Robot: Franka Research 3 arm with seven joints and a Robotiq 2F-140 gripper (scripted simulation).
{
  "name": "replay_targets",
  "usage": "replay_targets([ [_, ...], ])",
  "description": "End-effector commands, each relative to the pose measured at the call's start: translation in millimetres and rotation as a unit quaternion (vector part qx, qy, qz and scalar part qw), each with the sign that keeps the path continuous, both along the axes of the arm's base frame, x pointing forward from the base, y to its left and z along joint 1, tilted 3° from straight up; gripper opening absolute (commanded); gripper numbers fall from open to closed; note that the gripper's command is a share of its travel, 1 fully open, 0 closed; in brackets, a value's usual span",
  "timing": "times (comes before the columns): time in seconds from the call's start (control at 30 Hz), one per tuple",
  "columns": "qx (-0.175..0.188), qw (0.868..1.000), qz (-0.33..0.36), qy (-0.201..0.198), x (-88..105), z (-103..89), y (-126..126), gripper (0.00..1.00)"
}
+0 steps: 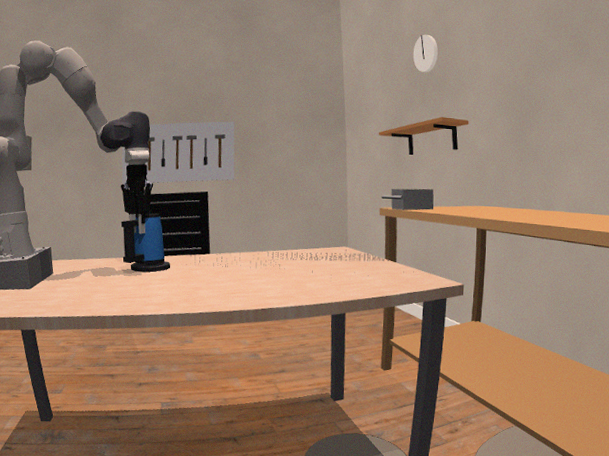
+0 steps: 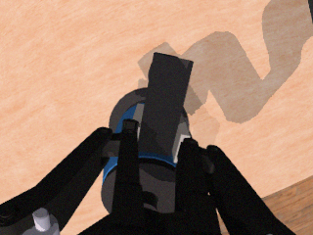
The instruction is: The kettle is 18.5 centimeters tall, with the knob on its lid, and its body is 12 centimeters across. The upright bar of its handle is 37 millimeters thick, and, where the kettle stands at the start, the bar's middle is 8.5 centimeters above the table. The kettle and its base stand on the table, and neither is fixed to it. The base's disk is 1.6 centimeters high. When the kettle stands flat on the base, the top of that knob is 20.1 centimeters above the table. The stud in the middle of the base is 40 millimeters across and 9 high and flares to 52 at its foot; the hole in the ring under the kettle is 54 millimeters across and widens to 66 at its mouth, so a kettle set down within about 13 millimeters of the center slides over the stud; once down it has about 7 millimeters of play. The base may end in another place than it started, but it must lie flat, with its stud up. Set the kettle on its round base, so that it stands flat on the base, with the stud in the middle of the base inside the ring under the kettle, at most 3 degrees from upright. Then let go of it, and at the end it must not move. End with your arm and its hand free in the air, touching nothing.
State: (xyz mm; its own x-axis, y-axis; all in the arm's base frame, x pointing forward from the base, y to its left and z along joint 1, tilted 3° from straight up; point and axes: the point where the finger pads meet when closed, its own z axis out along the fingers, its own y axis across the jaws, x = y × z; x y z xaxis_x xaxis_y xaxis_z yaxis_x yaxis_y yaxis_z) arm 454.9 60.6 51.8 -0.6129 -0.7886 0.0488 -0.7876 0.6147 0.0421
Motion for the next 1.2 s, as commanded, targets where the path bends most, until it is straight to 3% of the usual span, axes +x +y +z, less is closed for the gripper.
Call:
replay_targets([
  [0.0,0.000,1.000,-0.002,-0.006,3.9,0.8,0.3,0.00],
  [1.17,0.000,1.000,-0.002,-0.006,3.7,-2.3,0.2,0.00],
])
